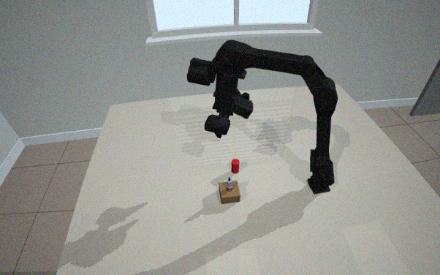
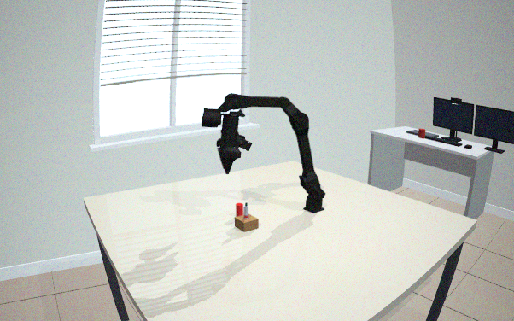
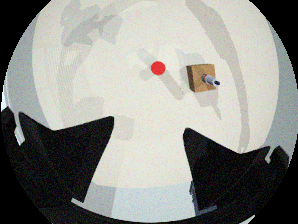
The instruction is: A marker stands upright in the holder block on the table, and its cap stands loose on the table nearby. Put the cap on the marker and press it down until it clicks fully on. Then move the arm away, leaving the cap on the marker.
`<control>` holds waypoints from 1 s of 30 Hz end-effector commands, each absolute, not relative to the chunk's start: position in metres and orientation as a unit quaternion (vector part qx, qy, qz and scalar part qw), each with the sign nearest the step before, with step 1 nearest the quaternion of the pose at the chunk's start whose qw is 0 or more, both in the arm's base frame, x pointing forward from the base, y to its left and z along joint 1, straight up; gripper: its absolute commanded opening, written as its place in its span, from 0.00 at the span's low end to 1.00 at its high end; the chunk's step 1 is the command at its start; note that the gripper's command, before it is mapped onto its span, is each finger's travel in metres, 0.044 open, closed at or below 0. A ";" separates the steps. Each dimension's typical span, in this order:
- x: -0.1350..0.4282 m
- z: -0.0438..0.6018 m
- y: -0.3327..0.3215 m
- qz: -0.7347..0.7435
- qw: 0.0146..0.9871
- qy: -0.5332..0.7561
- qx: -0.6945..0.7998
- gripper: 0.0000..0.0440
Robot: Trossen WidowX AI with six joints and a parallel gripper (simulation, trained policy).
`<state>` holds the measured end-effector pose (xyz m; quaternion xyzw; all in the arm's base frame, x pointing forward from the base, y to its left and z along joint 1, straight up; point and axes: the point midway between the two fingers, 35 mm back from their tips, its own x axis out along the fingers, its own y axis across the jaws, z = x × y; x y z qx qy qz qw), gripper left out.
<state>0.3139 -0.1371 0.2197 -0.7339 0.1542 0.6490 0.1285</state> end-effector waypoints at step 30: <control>0.303 0.155 -0.131 0.730 0.154 0.134 -0.652 0.72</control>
